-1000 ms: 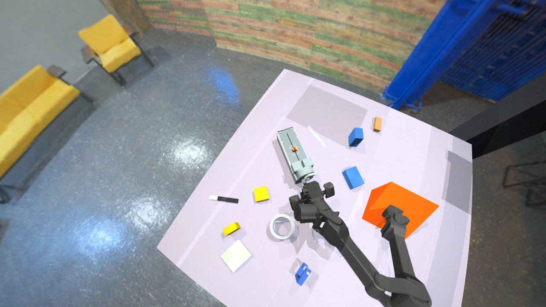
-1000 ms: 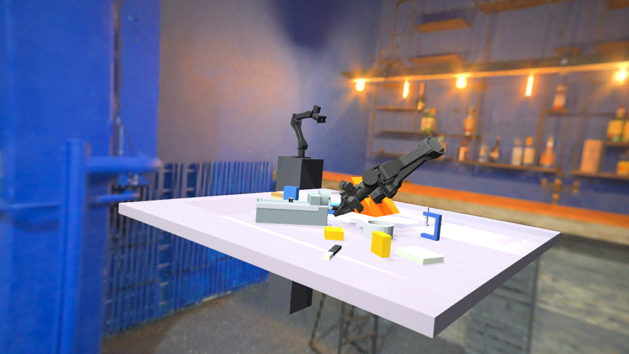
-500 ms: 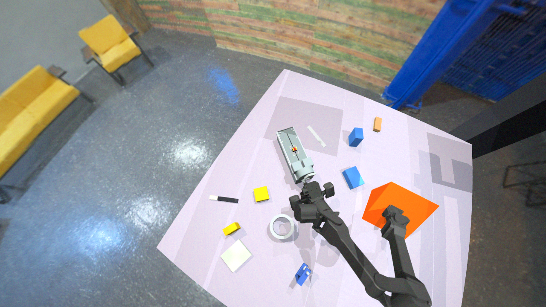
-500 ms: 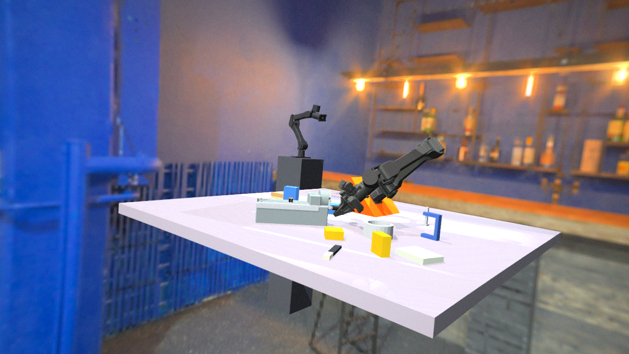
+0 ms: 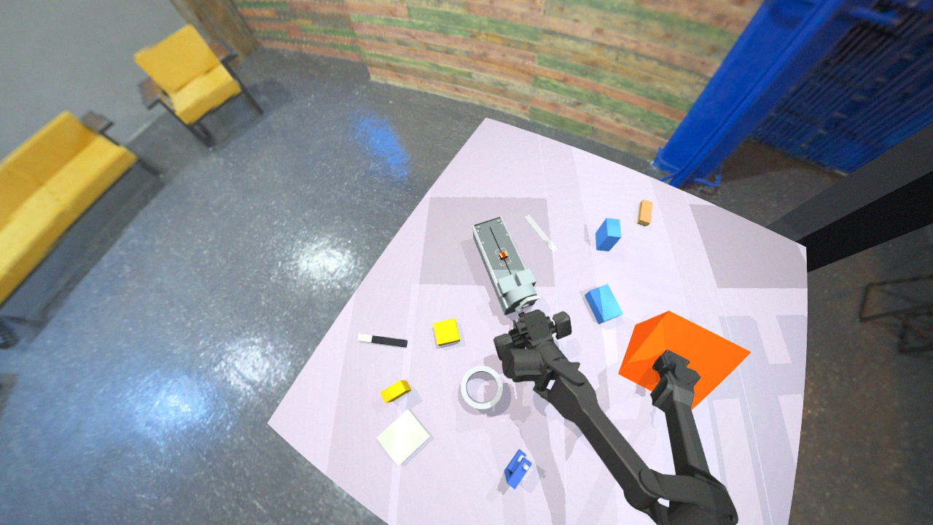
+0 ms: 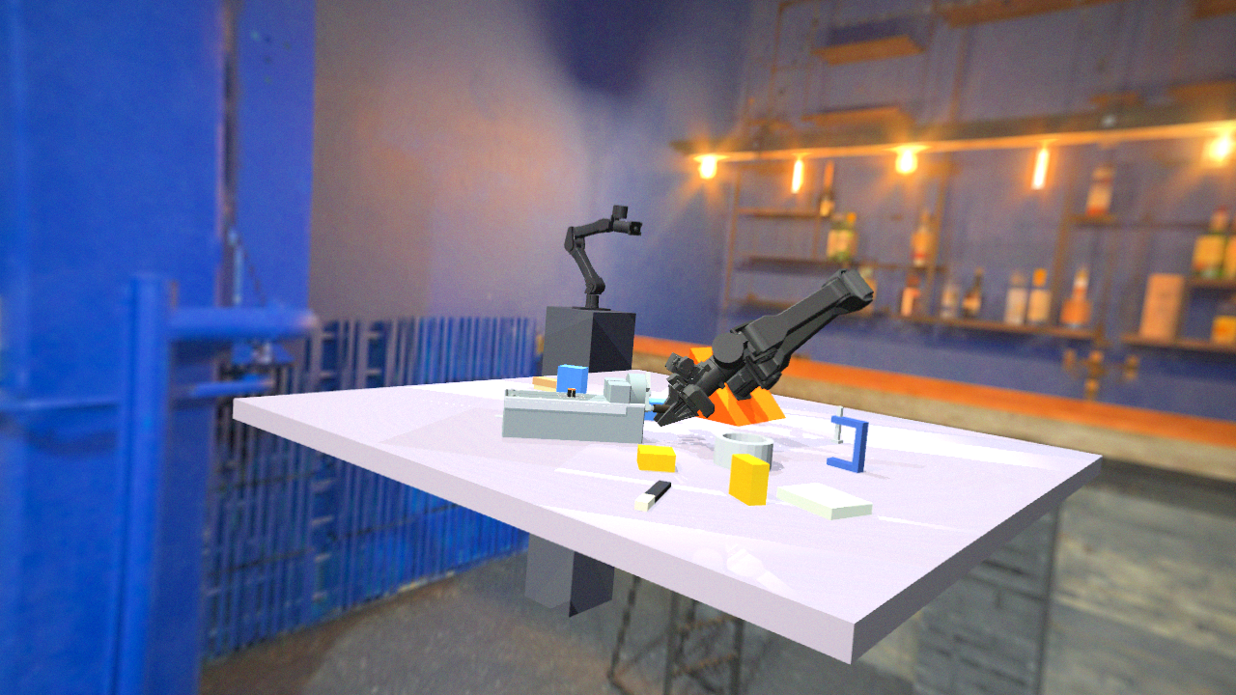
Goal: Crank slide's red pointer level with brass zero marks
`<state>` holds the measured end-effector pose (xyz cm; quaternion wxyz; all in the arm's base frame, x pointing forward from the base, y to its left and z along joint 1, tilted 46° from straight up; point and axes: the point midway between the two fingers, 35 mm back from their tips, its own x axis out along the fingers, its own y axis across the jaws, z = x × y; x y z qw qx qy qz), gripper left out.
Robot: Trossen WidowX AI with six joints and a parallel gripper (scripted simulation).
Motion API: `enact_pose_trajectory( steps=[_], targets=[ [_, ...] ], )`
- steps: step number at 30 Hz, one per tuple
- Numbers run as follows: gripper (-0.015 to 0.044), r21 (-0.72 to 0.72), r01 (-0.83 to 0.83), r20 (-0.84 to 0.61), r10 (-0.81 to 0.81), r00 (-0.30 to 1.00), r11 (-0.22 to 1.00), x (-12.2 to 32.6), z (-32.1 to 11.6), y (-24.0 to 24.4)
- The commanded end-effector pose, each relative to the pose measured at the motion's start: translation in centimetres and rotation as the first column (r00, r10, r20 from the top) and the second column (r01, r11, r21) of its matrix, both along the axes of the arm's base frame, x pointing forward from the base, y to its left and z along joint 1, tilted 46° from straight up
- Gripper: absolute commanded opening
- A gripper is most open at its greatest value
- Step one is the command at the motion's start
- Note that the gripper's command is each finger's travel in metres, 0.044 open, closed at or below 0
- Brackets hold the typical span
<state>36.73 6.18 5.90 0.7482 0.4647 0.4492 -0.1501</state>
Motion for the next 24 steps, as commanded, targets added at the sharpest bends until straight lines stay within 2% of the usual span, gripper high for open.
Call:
enact_pose_trajectory(
  steps=[1, 8, 24],
  targets=[
    [0.0263, -0.001, 0.0, 0.0, 0.0, 1.0, 1.0, 0.0, 0.0, 0.0],
    [0.044, -0.001, 0.0, 0.0, 0.0, 1.0, 1.0, 0.0, 0.0, 0.0],
    [0.044, -0.006, 0.001, -0.005, -0.001, 1.0, 1.0, 0.2, 4.7, -5.1]
  ],
)
